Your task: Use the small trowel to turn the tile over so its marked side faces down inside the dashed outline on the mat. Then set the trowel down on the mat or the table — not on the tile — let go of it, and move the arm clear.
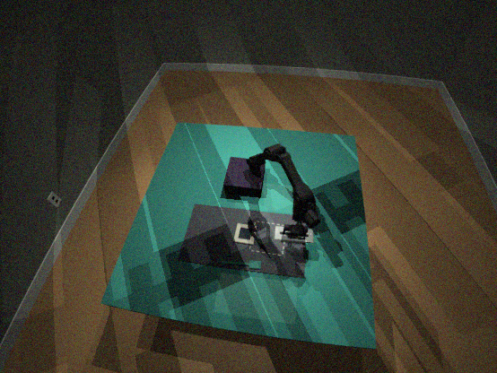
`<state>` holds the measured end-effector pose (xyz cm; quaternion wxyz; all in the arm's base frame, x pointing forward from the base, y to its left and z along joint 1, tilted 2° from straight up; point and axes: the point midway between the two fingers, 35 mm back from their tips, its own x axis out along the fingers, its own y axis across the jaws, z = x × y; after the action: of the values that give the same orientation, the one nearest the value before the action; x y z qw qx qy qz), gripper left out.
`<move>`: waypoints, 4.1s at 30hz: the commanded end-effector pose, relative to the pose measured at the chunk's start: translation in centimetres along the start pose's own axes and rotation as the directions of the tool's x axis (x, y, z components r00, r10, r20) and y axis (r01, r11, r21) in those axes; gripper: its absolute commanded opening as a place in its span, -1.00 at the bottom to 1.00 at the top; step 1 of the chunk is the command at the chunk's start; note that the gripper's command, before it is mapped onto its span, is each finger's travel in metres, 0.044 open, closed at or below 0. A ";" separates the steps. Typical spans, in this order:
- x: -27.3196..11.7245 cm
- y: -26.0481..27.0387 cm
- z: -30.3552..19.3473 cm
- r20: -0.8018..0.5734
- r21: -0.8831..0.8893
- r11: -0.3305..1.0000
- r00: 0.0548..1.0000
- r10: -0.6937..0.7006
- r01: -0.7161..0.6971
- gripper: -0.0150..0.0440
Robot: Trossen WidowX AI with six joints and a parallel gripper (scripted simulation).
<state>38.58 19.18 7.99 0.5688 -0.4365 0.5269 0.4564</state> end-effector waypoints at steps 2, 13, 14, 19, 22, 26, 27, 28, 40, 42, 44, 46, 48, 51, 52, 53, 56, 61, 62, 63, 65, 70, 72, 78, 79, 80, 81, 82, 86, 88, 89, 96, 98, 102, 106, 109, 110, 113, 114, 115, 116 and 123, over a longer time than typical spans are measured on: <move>-1.1 0.0 0.0 0.002 -0.001 1.000 1.000 -0.002 0.002 0.53; -0.3 -0.1 0.7 -0.003 0.236 0.968 0.996 -0.086 0.084 0.53; -0.2 -0.1 0.8 -0.004 0.263 0.960 0.995 -0.096 0.093 0.53; 0.1 -0.2 1.1 -0.004 0.393 0.910 0.990 -0.143 0.133 0.53; 0.3 -0.2 1.4 -0.003 0.469 0.870 0.985 -0.172 0.153 0.53; 0.6 -0.1 1.7 -0.003 0.565 0.806 0.978 -0.209 0.175 0.53; 0.7 -0.1 1.8 -0.003 0.588 0.789 0.976 -0.219 0.179 0.53; 0.7 0.0 1.8 -0.003 0.611 0.770 0.974 -0.228 0.182 0.53; 1.4 0.5 2.7 0.007 0.845 0.506 0.943 -0.333 0.173 0.53; 1.5 0.6 2.9 0.009 0.875 0.457 0.937 -0.349 0.161 0.53; 1.6 0.7 3.0 0.012 0.903 0.404 0.930 -0.367 0.147 0.53; 1.6 0.7 3.1 0.014 0.928 0.348 0.923 -0.385 0.131 0.53; 1.7 0.7 3.2 0.016 0.950 0.291 0.915 -0.403 0.112 0.53; 1.7 0.7 3.3 0.019 0.976 0.205 0.903 -0.430 0.077 0.53; 1.7 0.8 3.3 0.020 0.982 0.176 0.899 -0.438 0.064 0.53; 1.7 0.8 3.3 0.022 0.988 0.148 0.894 -0.447 0.050 0.53; 1.8 1.2 3.8 0.039 0.997 0.079 0.884 -0.466 -0.002 0.53; 2.0 1.9 4.5 0.066 0.995 -0.034 0.866 -0.496 -0.095 0.53; 2.0 2.0 4.5 0.069 0.992 -0.057 0.862 -0.502 -0.113 0.53; 2.0 2.1 4.6 0.072 0.989 -0.077 0.859 -0.508 -0.129 0.53; 2.1 2.2 4.5 0.072 0.978 -0.129 0.850 -0.522 -0.162 0.53; 2.4 2.4 4.4 0.072 0.934 -0.253 0.827 -0.558 -0.252 0.53; 2.4 2.5 4.3 0.072 0.910 -0.299 0.817 -0.572 -0.289 0.53; 2.7 2.9 4.0 0.069 0.812 -0.425 0.788 -0.612 -0.400 0.53; 2.8 2.9 3.9 0.068 0.792 -0.443 0.783 -0.618 -0.419 0.53; 2.8 3.0 3.9 0.067 0.772 -0.461 0.778 -0.625 -0.437 0.53; 2.9 3.0 3.8 0.067 0.751 -0.479 0.773 -0.631 -0.455 0.53; 2.9 3.1 3.7 0.066 0.728 -0.495 0.768 -0.637 -0.473 0.53; 3.1 3.3 3.5 0.064 0.632 -0.553 0.747 -0.661 -0.543 0.53; 3.1 3.5 3.3 0.063 0.579 -0.577 0.737 -0.673 -0.576 0.53; 3.2 3.6 3.2 0.062 0.552 -0.587 0.731 -0.679 -0.592 0.53; 3.3 4.1 2.6 0.057 0.343 -0.637 0.693 -0.719 -0.690 0.53; 3.4 4.2 2.5 0.056 0.279 -0.644 0.681 -0.730 -0.712 0.53; 3.4 4.5 2.1 0.053 0.147 -0.646 0.659 -0.751 -0.749 0.53; 3.5 4.7 1.8 0.051 0.064 -0.641 0.644 -0.763 -0.765 0.53; 3.5 4.7 1.8 0.051 0.064 -0.641 0.644 -0.763 -0.765 0.53; 3.5 4.7 1.8 0.051 0.064 -0.641 0.644 -0.763 -0.765 0.53; 3.5 4.7 1.8 0.051 0.064 -0.641 0.644 -0.763 -0.765 0.53; 3.5 4.7 1.8 0.051 0.063 -0.641 0.644 -0.763 -0.765 0.53; 3.6 4.6 1.9 0.050 0.063 -0.642 0.644 -0.763 -0.764 0.53; 3.7 4.5 1.9 0.050 0.062 -0.642 0.645 -0.763 -0.764 0.53; 4.4 3.6 2.0 0.046 0.057 -0.645 0.647 -0.761 -0.762 0.53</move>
<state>35.06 22.02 4.00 0.6358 0.6946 0.1975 -0.2725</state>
